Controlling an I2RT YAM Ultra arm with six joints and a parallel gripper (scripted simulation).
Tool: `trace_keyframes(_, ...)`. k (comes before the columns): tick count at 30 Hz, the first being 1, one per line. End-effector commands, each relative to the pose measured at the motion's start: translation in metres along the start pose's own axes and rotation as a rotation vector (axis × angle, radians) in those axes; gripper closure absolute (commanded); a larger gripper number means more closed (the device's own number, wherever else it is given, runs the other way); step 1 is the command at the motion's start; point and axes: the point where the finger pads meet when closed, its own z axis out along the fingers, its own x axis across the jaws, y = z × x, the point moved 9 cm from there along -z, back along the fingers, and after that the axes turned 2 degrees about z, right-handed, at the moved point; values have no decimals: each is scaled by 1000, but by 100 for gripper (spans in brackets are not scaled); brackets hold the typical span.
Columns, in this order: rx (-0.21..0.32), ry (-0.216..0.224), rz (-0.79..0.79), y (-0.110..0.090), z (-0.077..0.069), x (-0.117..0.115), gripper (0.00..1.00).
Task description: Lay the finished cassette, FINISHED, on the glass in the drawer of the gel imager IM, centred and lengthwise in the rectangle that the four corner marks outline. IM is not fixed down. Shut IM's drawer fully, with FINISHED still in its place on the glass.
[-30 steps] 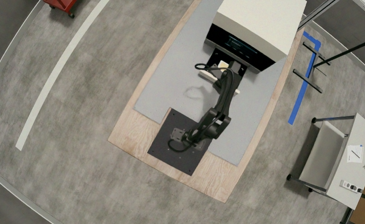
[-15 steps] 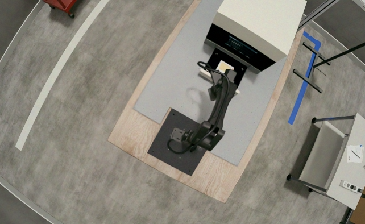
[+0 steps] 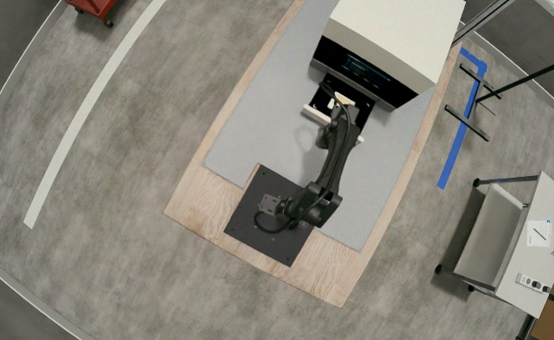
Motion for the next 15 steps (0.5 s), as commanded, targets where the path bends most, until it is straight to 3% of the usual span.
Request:
trace_keyframes(1,2,6,144,4,-7,0,65)
trace_keyframes(6,7,17,319,4,-7,-2,65)
trace_keyframes(13,-10,10,317,3,-11,-1,65)
trace_keyframes(15,-78,-4,323,-3,3,-2,65)
